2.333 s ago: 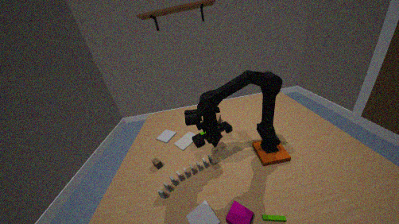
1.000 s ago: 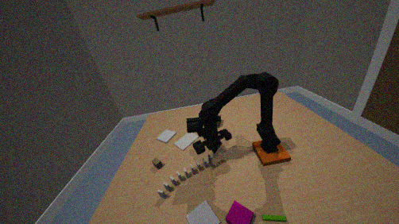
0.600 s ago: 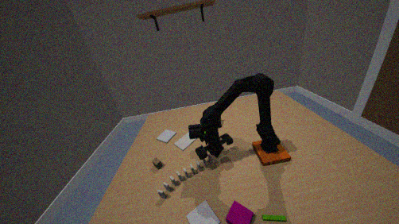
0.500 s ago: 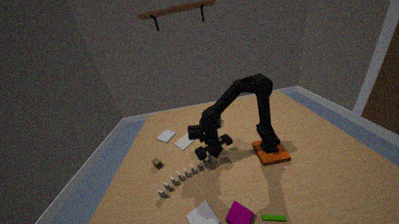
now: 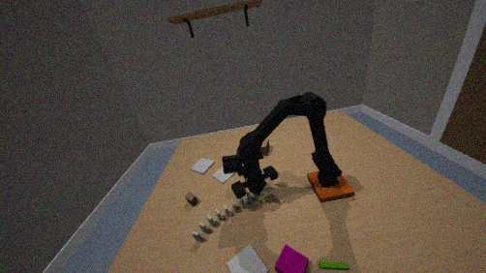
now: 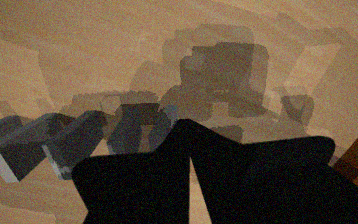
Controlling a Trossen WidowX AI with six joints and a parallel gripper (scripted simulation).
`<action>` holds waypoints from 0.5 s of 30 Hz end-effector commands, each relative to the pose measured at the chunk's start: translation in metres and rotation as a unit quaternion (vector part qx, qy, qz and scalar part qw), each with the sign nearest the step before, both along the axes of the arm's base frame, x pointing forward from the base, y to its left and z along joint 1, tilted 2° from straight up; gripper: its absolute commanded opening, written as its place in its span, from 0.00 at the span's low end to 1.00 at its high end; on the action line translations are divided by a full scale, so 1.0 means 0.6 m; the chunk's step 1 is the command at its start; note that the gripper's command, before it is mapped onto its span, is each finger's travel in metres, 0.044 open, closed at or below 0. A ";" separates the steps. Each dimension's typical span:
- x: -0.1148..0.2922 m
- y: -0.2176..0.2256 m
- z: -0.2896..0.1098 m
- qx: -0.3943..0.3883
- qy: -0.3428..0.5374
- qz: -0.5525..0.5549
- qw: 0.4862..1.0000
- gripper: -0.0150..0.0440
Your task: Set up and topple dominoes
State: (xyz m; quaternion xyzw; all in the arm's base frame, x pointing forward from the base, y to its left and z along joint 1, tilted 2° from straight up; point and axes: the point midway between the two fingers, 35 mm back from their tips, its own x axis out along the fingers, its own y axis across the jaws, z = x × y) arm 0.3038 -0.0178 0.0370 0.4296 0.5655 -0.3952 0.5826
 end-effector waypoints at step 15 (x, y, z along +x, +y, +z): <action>0.037 0.015 0.105 0.002 -0.004 0.000 1.000 0.25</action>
